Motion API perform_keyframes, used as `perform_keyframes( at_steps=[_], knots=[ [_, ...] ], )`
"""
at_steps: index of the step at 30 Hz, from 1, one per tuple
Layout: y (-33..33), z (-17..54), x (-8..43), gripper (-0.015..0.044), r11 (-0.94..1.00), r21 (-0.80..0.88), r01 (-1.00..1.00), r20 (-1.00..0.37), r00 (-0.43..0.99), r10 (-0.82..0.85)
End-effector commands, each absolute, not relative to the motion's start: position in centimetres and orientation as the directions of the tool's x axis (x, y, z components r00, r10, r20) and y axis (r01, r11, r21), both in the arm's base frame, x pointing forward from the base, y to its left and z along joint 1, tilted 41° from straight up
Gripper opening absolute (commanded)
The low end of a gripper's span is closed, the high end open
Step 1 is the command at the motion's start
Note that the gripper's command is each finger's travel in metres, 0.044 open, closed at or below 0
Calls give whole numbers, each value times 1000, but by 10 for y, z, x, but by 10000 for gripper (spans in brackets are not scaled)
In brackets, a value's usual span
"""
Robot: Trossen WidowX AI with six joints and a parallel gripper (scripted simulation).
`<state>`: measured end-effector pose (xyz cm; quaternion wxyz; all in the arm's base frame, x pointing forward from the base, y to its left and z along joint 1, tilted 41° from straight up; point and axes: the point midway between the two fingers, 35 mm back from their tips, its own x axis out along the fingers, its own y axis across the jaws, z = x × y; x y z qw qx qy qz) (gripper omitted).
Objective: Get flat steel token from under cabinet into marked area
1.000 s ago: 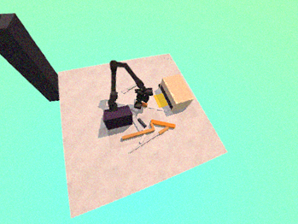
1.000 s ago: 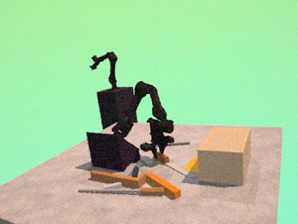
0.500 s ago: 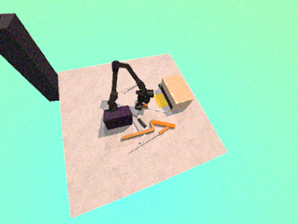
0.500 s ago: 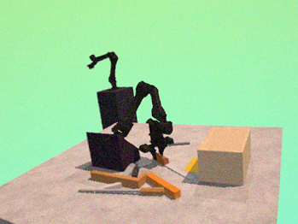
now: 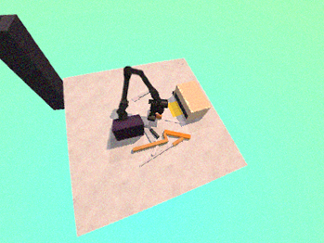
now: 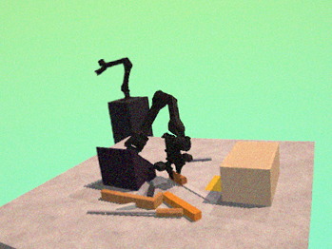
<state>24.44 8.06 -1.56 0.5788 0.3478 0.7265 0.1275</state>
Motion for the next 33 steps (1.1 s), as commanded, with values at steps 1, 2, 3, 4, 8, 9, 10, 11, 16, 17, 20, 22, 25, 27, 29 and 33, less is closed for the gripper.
perform_keyframes(
  at_steps=[1,2,3,4,8,9,10,11,16,17,20,22,25,27,29,33],
  knots=[
    [76,-19,247,0,726,586,360,-754,-84,651],
    [75,-20,248,0,726,586,360,-754,-84,651],
    [74,-20,248,0,726,586,360,-754,-84,651],
    [73,-21,248,0,726,586,360,-754,-84,651],
    [70,-24,249,0,726,586,360,-755,-84,651],
    [69,-25,250,0,726,586,360,-755,-84,651],
    [68,-26,250,0,726,586,360,-755,-84,651],
    [67,-26,250,0,726,586,360,-755,-84,651],
    [63,-30,250,0,726,586,360,-755,-84,650],
    [62,-31,249,0,726,586,360,-755,-84,650],
    [59,-33,248,0,727,585,360,-755,-84,650],
    [57,-35,248,0,727,585,360,-755,-84,650],
    [54,-37,247,0,727,585,360,-755,-84,650],
    [52,-39,246,0,727,585,360,-755,-84,650],
    [50,-41,246,0,727,585,360,-755,-84,650],
    [46,-44,245,0,727,585,360,-756,-84,650]
  ],
)
